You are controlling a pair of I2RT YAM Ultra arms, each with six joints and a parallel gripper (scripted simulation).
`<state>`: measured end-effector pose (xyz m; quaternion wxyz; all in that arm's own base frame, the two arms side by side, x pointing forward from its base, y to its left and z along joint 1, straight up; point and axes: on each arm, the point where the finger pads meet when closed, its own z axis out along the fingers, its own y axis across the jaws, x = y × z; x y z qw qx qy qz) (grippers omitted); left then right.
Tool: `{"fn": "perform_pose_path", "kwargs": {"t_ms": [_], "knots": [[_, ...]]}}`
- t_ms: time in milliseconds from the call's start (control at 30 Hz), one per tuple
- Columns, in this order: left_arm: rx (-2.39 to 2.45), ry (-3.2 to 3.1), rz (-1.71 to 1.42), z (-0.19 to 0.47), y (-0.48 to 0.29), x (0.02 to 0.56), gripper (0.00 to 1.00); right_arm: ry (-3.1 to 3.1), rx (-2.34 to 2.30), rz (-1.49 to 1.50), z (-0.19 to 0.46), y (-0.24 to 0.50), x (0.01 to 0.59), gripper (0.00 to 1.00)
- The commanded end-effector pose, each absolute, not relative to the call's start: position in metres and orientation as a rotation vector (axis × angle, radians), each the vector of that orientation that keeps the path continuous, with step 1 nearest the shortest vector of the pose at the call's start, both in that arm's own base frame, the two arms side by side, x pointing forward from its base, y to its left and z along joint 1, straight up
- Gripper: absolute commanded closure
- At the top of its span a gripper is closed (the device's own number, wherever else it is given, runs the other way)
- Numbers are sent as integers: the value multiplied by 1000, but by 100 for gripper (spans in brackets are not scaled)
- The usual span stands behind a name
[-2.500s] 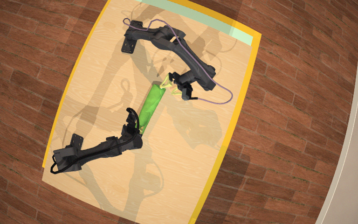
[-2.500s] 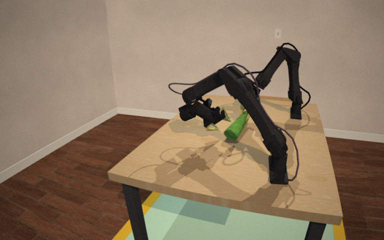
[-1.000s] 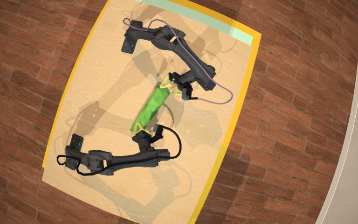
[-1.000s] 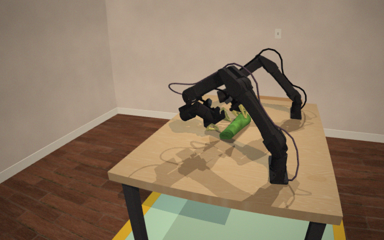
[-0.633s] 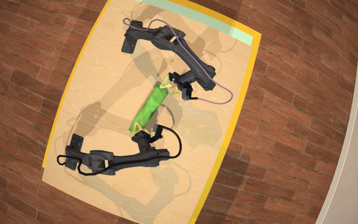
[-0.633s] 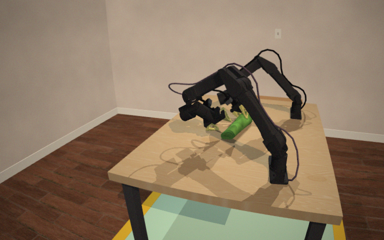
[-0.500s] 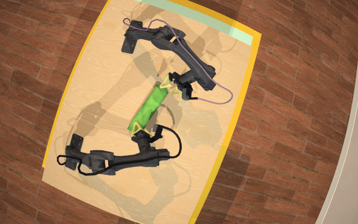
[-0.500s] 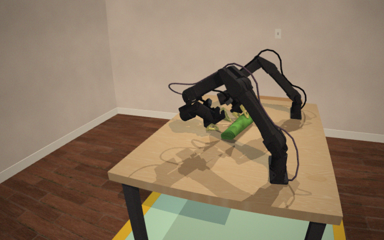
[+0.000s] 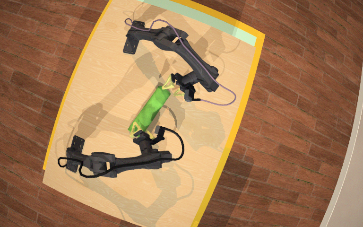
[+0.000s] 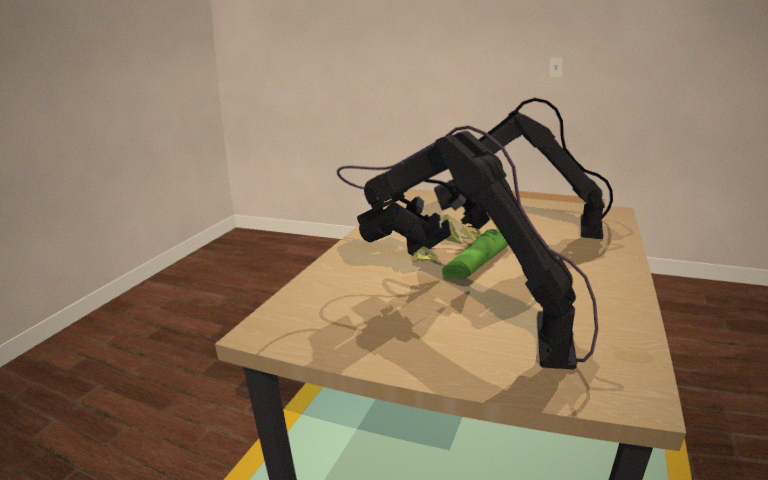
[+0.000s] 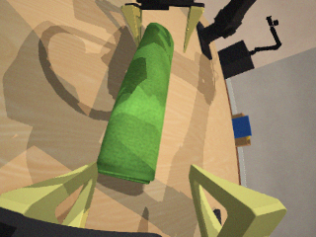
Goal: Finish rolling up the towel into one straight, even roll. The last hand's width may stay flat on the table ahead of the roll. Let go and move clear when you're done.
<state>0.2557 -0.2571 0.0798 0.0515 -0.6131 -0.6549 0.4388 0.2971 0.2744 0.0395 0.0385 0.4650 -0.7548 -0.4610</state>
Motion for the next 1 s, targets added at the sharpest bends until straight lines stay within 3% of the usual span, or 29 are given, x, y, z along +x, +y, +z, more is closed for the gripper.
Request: {"fn": "perform_pose_path", "kwargs": {"t_ms": [0, 533, 967], "knots": [[-1843, -1818, 1363, 90, -259, 258, 15, -2333, 1477, -1443, 59, 274, 311, 15], [-1843, -1818, 1363, 90, -259, 258, 15, -2333, 1477, -1443, 96, 230, 340, 15], [-2001, -1868, 1268, 104, -243, 256, 15, -2429, 1597, -1300, 109, 219, 326, 15]]}}
